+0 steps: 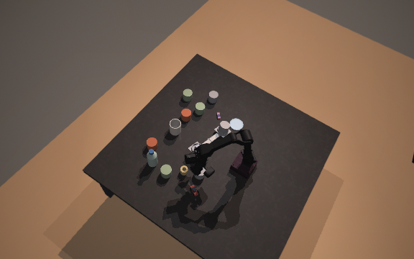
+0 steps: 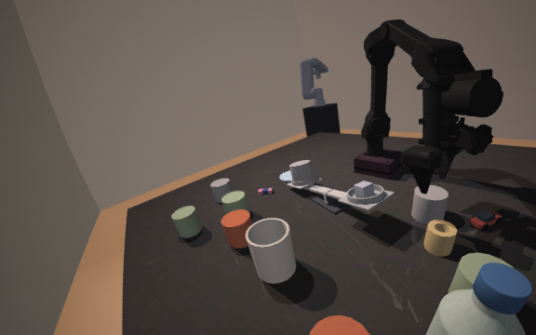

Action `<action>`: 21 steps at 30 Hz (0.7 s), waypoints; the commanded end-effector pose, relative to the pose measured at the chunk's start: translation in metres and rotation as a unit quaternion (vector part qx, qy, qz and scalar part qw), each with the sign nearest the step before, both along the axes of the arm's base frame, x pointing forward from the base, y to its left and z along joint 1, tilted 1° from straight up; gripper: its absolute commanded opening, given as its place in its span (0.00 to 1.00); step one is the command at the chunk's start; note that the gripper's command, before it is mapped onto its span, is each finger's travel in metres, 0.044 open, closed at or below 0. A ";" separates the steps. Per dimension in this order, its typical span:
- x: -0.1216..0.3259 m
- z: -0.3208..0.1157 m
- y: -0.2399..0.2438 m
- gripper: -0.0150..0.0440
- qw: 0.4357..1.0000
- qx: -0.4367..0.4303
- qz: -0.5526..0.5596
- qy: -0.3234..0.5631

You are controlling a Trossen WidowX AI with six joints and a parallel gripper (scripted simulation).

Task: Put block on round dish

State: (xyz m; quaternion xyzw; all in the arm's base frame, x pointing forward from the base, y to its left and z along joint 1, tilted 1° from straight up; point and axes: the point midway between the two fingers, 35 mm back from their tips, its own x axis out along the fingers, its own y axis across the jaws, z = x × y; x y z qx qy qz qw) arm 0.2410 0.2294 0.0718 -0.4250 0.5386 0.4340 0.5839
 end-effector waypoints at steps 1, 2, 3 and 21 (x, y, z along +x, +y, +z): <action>0.000 -0.002 -0.006 0.91 1.000 -0.010 -0.004 0.009; 0.004 0.000 -0.010 0.87 1.000 -0.012 -0.007 0.008; 0.009 0.002 -0.016 0.82 1.000 -0.014 -0.012 0.007; 0.089 0.050 -0.127 0.69 0.998 -0.012 -0.059 0.007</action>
